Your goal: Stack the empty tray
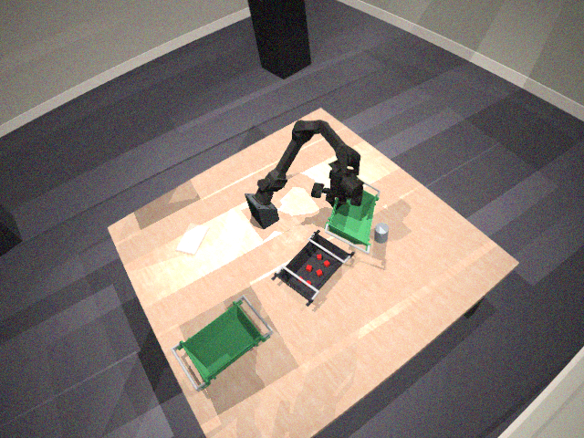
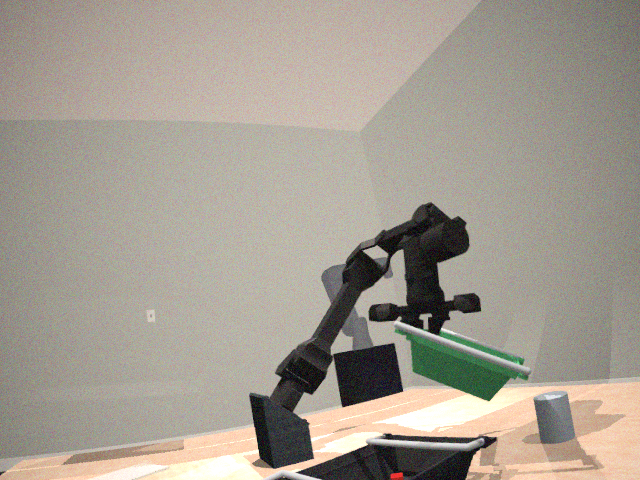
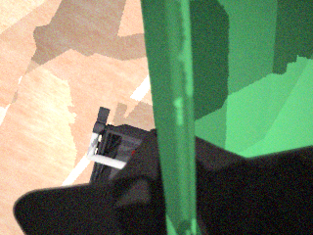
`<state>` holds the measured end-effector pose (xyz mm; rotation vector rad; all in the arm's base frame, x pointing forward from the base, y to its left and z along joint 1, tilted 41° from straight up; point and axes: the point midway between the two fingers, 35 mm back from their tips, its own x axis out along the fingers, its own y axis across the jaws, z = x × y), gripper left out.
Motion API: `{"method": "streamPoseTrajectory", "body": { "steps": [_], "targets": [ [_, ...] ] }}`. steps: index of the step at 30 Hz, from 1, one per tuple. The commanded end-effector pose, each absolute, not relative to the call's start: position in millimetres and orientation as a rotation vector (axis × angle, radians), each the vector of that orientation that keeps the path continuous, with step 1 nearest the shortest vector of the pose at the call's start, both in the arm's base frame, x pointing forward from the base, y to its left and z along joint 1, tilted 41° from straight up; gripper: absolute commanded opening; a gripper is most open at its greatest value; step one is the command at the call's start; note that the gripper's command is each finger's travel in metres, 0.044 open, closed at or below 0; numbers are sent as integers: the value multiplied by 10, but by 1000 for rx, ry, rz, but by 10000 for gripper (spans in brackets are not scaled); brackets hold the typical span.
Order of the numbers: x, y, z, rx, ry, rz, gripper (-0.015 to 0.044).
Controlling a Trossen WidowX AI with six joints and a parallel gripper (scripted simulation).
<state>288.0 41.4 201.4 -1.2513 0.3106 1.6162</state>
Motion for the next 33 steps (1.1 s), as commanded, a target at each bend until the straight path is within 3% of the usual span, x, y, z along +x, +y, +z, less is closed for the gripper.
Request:
{"method": "streamPoseTrajectory", "body": {
  "steps": [1, 33],
  "targets": [
    [2989, 241, 1968, -1226, 329, 1579, 0],
    [3198, -1056, 1050, -893, 516, 1449, 0]
  ]
}}
